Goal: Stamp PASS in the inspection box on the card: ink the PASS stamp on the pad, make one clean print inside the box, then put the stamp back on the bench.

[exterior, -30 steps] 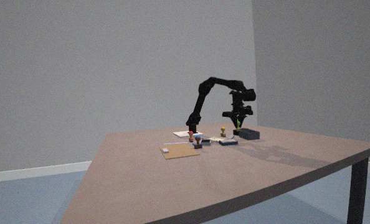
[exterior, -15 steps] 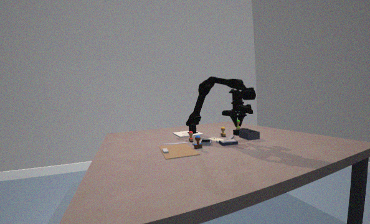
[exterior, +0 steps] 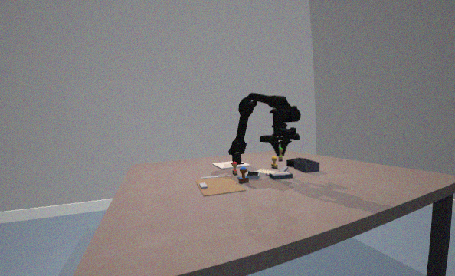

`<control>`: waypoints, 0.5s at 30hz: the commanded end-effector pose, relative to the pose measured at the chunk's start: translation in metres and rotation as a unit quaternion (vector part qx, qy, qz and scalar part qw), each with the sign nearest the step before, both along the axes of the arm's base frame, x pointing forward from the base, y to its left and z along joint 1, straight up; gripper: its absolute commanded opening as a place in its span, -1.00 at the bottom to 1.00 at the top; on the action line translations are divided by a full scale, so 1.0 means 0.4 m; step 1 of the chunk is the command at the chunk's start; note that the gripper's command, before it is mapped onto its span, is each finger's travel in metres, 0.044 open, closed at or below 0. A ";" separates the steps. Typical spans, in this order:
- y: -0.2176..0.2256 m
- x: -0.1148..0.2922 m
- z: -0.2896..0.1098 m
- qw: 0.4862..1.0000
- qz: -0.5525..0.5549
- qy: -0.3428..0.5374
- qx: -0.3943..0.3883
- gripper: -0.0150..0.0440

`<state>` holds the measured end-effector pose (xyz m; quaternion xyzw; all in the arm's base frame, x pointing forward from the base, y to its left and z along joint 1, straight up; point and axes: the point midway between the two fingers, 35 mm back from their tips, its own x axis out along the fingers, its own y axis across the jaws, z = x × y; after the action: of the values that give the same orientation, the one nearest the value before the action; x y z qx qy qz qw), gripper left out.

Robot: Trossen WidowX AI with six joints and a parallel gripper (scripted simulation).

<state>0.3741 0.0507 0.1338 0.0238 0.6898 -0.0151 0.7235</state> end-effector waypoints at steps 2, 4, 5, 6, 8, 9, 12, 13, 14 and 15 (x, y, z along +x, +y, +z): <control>-0.071 -0.020 -0.004 1.000 0.003 0.003 -0.002 -0.49; -0.102 -0.030 -0.005 1.000 0.003 0.003 -0.003 -0.49; -0.118 -0.035 -0.005 1.000 0.003 0.003 -0.003 -0.49; -0.133 -0.041 -0.006 1.000 0.003 0.003 -0.004 -0.49; -0.163 -0.053 -0.006 1.000 0.003 0.004 -0.004 -0.49; -0.178 -0.060 -0.007 1.000 0.003 0.004 -0.005 -0.49; -0.220 -0.081 -0.009 1.000 0.003 0.004 -0.005 -0.49; -0.234 -0.088 -0.009 1.000 0.003 0.004 -0.006 -0.49; -0.248 -0.096 -0.010 1.000 0.003 0.004 -0.006 -0.49; -0.261 -0.104 -0.011 1.000 0.003 0.004 -0.006 -0.49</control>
<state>0.3412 -0.0410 0.1317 0.0189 0.6909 -0.0187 0.7224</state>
